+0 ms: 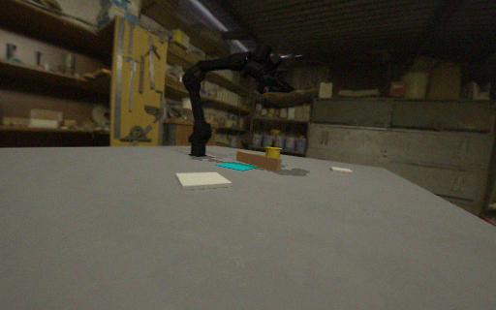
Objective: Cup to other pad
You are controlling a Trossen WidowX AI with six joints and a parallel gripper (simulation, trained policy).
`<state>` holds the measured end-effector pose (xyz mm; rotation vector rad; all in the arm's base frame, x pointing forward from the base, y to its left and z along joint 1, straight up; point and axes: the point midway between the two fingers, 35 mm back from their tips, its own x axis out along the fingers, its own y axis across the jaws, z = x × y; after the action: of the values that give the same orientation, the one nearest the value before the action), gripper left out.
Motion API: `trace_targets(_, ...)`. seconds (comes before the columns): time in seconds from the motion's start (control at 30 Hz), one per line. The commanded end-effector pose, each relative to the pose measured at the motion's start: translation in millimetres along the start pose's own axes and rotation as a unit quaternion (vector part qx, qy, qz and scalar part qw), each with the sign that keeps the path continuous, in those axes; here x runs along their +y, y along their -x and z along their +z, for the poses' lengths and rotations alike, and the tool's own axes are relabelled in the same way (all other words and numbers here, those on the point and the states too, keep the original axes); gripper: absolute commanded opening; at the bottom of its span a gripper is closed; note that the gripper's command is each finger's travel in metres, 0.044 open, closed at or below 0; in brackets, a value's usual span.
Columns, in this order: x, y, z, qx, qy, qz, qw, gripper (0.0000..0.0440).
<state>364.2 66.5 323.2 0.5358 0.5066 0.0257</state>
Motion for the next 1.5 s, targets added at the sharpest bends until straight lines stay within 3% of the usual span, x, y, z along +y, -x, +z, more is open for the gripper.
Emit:
trace_targets(0.0, 3.1, -5.0, -4.5, 0.024, -0.024, -0.007, 0.999, 0.0155)
trace_targets(0.63, 9.6, -23.1, -30.3, 0.129, -0.143, -0.082, 0.978, 0.0153)
trace_targets(1.47, -15.0, -37.7, -79.2, 0.237, -0.224, -0.243, 0.914, 0.0137)
